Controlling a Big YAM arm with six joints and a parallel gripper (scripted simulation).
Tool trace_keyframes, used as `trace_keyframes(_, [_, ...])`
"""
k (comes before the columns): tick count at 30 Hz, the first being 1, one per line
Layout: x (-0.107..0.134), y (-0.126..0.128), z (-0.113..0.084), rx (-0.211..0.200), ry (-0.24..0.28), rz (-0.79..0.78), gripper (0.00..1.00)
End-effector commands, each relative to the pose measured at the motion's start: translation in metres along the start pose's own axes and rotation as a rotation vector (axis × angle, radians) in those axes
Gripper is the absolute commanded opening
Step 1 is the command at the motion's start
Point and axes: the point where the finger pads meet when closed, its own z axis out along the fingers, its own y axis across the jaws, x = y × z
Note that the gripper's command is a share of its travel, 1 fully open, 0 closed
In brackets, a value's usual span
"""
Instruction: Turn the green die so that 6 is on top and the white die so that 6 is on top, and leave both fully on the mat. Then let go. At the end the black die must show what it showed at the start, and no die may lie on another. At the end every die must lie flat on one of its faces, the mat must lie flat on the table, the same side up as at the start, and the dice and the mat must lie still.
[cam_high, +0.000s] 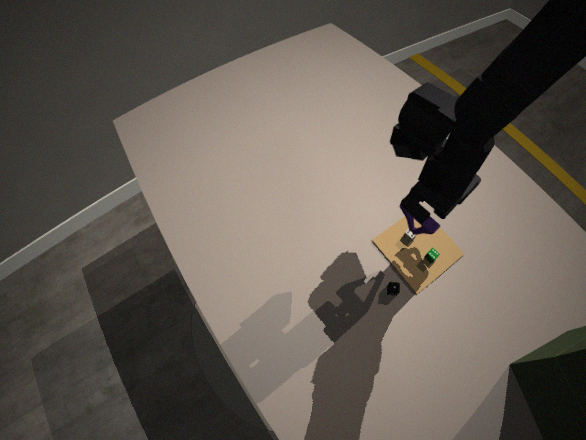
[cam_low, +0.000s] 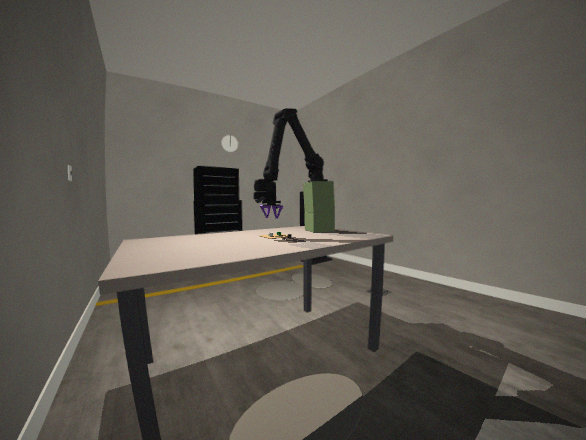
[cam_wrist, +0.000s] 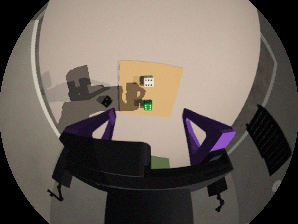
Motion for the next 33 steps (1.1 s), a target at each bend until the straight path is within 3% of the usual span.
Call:
trace_keyframes(1, [-0.015,0.007,-0.026,-0.003,-0.039,-0.006,1.0])
trace_keyframes(2, [-0.015,0.007,-0.026,-0.003,-0.039,-0.006,1.0])
trace_keyframes(3, [-0.031,0.007,-0.035,-0.003,-0.066,-0.007,1.0])
trace_keyframes(5, [-0.014,0.007,-0.042,-0.002,-0.039,-0.006,1.0])
trace_keyframes(12, [-0.02,0.007,-0.082,-0.003,-0.052,-0.006,1.0])
trace_keyframes(16, [-0.013,0.007,-0.093,-0.002,-0.041,-0.007,1.0])
trace_keyframes(19, [-0.014,0.007,-0.094,-0.002,-0.042,-0.007,1.0])
trace_keyframes(20, [-0.005,0.007,-0.081,-0.002,-0.006,-0.008,1.0])
trace_keyframes(33, [-0.014,0.007,-0.084,-0.002,-0.028,-0.008,1.0])
